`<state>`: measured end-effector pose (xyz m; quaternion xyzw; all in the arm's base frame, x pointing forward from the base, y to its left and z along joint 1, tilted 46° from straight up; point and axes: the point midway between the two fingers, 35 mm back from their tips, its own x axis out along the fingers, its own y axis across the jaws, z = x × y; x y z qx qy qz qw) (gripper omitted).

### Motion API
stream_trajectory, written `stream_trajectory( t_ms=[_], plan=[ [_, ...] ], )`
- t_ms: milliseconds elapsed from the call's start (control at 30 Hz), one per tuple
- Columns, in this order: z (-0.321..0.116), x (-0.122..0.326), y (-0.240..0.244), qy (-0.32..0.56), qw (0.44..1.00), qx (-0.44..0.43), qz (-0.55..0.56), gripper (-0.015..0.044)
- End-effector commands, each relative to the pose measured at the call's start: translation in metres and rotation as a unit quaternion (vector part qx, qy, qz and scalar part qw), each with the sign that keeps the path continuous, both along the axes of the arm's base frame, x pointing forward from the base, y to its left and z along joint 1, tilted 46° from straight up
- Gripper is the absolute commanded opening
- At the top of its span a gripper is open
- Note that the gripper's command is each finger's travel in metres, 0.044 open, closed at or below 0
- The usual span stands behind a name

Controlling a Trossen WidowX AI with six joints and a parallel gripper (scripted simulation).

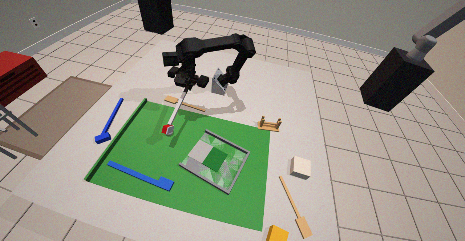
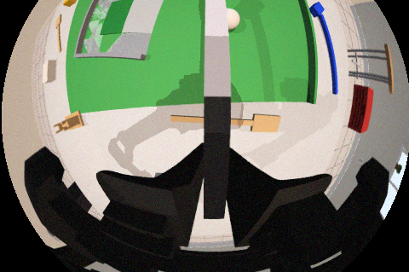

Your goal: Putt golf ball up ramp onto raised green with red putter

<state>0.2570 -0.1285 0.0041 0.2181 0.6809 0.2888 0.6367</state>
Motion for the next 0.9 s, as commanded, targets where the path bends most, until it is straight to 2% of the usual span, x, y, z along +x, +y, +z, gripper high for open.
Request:
stream_trajectory(
  t_ms=[0, 167, 867],
  plan=[
    [-0.016, -0.01, -0.015, 0.029, 0.999, 0.001, -0.033, 0.0],
    [-0.038, -0.026, -0.027, 0.072, 0.995, 0.011, -0.07, 0.0],
    [-0.07, -0.031, 0.004, 0.073, 0.995, 0.011, -0.071, 0.0]
  ],
)
